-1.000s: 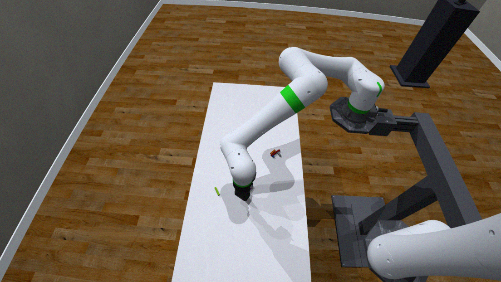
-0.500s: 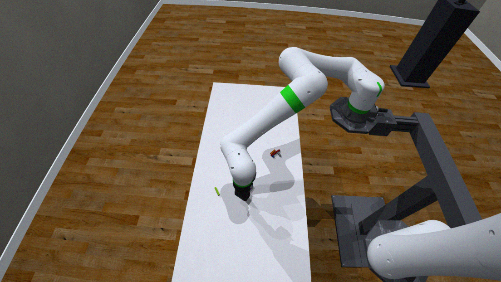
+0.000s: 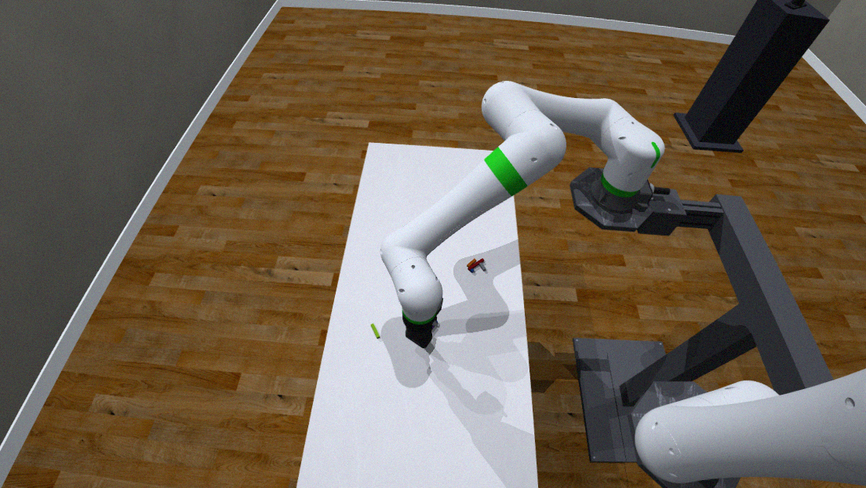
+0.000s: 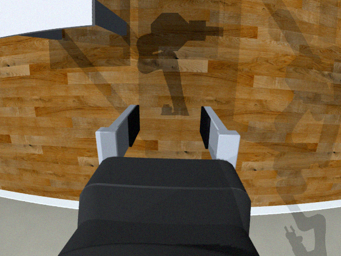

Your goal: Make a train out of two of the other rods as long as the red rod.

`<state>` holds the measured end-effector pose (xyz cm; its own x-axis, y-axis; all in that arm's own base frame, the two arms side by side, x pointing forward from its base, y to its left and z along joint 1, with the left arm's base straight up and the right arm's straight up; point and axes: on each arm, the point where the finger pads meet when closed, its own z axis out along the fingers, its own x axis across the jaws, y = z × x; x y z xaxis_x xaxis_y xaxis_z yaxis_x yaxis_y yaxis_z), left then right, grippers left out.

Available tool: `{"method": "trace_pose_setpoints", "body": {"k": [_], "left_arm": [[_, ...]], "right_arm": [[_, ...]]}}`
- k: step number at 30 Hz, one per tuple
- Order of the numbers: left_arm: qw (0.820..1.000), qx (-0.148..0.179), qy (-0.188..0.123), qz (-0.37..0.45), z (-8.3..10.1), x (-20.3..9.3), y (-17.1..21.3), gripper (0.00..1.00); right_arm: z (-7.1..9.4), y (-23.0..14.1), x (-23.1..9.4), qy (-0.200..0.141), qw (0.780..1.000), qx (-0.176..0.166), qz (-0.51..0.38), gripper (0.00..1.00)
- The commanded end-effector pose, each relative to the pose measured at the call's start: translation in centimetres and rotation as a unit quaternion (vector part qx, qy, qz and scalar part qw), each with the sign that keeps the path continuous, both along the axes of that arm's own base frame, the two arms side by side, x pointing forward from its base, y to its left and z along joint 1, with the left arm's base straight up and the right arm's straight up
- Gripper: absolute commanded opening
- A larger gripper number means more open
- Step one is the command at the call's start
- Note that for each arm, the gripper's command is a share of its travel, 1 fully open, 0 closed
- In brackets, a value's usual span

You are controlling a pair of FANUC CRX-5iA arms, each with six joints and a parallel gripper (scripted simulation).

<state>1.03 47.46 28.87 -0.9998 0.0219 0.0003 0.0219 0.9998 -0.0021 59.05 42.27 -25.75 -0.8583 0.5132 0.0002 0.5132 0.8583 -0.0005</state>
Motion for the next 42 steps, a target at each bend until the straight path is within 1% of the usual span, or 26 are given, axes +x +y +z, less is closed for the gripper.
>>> {"method": "trace_pose_setpoints", "body": {"k": [1, 41, 42], "left_arm": [[1.000, 0.001, 0.000, 0.000, 0.10, 0.02, 0.03, 1.00], [1.000, 0.001, 0.000, 0.000, 0.10, 0.02, 0.03, 1.00], [1.000, 0.001, 0.000, 0.000, 0.10, 0.02, 0.03, 1.00]], "right_arm": [[0.14, 0.07, 0.10, -0.001, 1.000, 0.001, 0.000, 0.24], [0.14, -0.19, -0.06, -0.001, 1.000, 0.001, 0.000, 0.24], [0.14, -0.19, -0.06, -0.001, 1.000, 0.001, 0.000, 0.30]]}}
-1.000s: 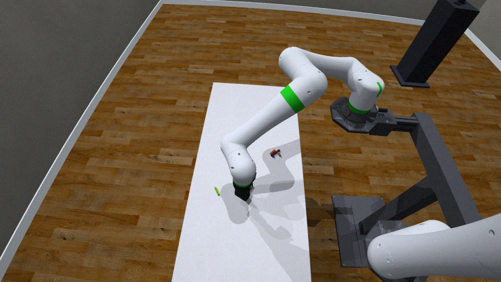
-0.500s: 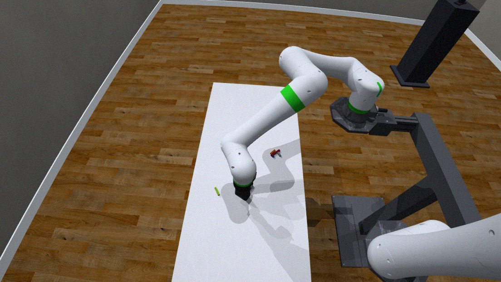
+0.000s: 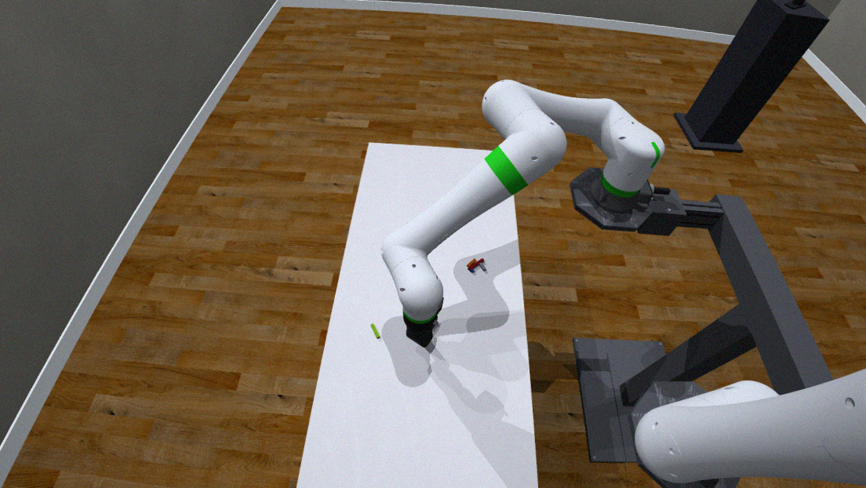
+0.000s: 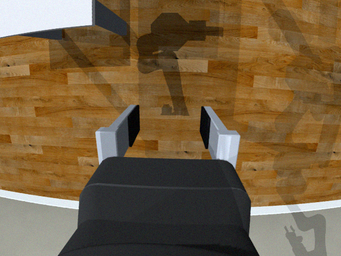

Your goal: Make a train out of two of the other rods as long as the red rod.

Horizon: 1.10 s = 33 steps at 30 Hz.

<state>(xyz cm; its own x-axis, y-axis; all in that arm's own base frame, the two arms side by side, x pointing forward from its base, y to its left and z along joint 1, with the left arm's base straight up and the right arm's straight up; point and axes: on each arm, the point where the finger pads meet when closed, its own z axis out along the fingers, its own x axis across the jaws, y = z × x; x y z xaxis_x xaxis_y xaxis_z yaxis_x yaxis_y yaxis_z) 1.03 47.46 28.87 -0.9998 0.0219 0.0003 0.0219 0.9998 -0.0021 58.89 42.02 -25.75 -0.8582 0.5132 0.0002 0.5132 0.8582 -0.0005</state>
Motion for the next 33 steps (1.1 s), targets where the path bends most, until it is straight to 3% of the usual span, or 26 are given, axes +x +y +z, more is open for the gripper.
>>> {"method": "trace_pose_setpoints", "body": {"k": [1, 4, 5, 7, 8, 10, 14, 27, 33], "left_arm": [[1.000, 0.001, 0.000, 0.000, 0.1, 0.0, 0.0, 1.00], [1.000, 0.001, 0.000, 0.000, 0.1, 0.0, 0.0, 1.00], [1.000, 0.001, 0.000, 0.000, 0.1, 0.0, 0.0, 1.00], [1.000, 0.001, 0.000, 0.000, 0.1, 0.0, 0.0, 1.00], [1.000, 0.001, 0.000, 0.000, 0.1, 0.0, 0.0, 1.00], [1.000, 0.001, 0.000, 0.000, 0.1, 0.0, 0.0, 1.00], [1.000, 0.001, 0.000, 0.000, 0.1, 0.0, 0.0, 1.00], [1.000, 0.001, 0.000, 0.000, 0.1, 0.0, 0.0, 1.00], [1.000, 0.001, 0.000, 0.000, 0.1, 0.0, 0.0, 1.00]], "right_arm": [[0.1, 0.1, 0.1, -0.001, 1.000, 0.001, 0.000, 0.30], [0.1, 0.1, 0.1, -0.001, 1.000, 0.001, 0.000, 0.30], [0.1, 0.1, 0.1, -0.001, 1.000, 0.001, 0.000, 0.36], [0.1, 0.1, 0.1, -0.001, 1.000, 0.001, 0.000, 0.36], [0.1, 0.1, 0.1, -0.001, 1.000, 0.001, 0.000, 0.42], [0.1, 0.1, 0.1, -0.001, 1.000, 0.001, 0.000, 0.42], [0.1, 0.1, 0.1, -0.001, 1.000, 0.001, 0.000, 0.54], [0.2, 0.1, 0.1, -0.001, 1.000, 0.001, 0.000, 0.54], [1.5, 0.1, 0.1, -0.001, 1.000, 0.001, 0.000, 0.54]]}}
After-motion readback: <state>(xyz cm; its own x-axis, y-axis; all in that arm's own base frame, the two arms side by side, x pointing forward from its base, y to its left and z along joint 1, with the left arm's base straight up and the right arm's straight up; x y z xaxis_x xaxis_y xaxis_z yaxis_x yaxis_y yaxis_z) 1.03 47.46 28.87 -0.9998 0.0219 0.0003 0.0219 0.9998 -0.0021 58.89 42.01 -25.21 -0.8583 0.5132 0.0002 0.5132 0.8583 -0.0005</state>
